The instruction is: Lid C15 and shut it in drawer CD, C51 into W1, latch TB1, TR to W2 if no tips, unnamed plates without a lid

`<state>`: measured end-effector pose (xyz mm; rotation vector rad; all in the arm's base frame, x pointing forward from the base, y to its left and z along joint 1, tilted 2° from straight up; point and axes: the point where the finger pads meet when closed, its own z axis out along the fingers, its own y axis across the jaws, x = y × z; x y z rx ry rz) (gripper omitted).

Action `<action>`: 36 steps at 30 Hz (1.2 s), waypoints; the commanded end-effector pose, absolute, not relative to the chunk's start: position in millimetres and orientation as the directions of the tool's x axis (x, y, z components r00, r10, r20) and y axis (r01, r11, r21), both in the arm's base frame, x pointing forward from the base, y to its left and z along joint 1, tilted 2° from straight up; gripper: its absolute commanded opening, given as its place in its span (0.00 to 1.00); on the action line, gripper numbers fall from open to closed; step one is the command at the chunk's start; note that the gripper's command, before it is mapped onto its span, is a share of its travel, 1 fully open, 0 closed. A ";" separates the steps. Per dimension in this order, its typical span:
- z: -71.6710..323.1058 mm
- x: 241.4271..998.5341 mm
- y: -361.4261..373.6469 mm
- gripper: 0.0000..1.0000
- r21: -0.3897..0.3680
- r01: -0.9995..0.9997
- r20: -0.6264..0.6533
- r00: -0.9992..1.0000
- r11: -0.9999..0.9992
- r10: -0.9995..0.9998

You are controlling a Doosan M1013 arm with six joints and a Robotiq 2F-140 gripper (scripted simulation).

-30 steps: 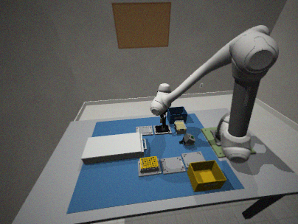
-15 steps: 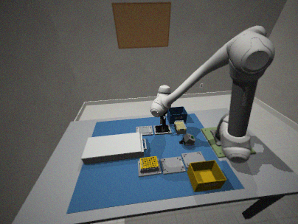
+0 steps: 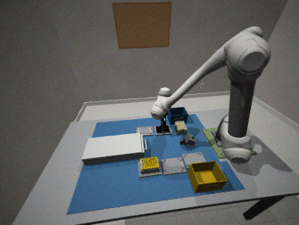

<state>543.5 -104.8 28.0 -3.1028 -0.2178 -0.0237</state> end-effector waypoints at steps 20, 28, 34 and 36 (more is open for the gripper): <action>25.4 543.6 -104.6 0.61 -0.030 0.140 0.018 0.990 -0.990 0.139; 25.4 543.6 -104.6 0.57 -0.030 0.140 0.018 0.990 -0.990 0.139; 25.4 543.6 -104.6 0.55 -0.030 0.140 0.018 0.990 -0.990 0.139; 25.4 543.6 -104.6 0.00 -0.030 0.140 0.018 0.990 -0.990 0.139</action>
